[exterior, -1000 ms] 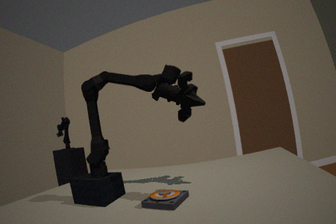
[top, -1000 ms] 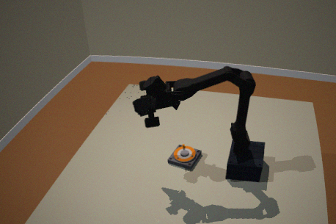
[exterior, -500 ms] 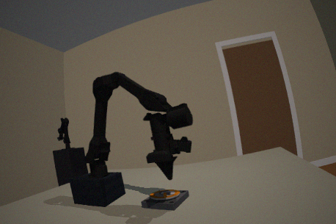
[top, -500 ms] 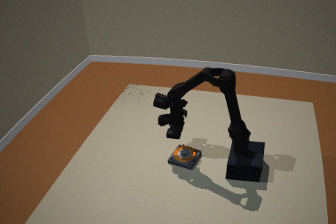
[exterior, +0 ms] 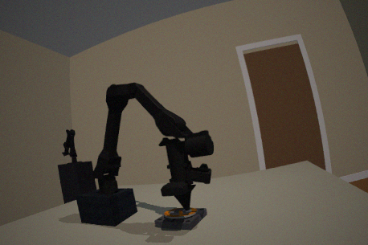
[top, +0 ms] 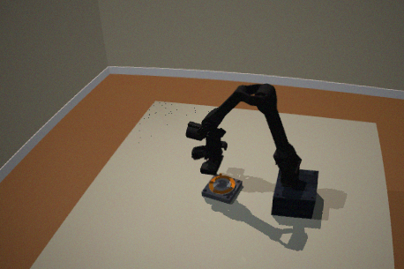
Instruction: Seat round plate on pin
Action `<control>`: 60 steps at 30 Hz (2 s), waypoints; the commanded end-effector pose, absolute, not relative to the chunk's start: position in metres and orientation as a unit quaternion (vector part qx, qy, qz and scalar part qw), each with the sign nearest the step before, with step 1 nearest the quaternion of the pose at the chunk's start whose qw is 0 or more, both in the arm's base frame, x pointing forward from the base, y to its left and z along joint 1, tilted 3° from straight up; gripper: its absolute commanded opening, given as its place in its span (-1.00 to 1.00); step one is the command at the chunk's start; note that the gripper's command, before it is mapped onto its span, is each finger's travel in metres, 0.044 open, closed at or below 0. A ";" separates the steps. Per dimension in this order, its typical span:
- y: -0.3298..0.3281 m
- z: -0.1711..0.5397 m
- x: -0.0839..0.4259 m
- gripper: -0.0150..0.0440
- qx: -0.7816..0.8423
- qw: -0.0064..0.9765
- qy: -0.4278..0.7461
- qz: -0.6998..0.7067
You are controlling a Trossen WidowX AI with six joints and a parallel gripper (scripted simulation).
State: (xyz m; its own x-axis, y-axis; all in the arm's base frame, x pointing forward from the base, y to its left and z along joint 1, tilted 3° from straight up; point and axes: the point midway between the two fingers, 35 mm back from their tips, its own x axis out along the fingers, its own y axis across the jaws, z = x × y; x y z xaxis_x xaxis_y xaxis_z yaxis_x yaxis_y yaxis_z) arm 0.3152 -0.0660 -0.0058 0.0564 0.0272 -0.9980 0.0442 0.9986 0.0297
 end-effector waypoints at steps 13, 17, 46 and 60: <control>-0.068 -0.017 0.301 -0.49 0.031 0.722 0.691 -0.005; -0.071 -0.018 0.296 -0.49 0.031 0.722 0.692 -0.006; -0.074 -0.018 0.280 -0.49 0.031 0.721 0.692 -0.006; -0.074 -0.019 0.276 -0.49 0.031 0.721 0.692 -0.006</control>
State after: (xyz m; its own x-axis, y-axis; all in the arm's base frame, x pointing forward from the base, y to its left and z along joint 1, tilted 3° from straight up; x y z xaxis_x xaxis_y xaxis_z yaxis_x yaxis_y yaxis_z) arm 0.2804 -0.0756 -0.0163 0.0508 0.0307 -0.9982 0.0564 0.9978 0.0335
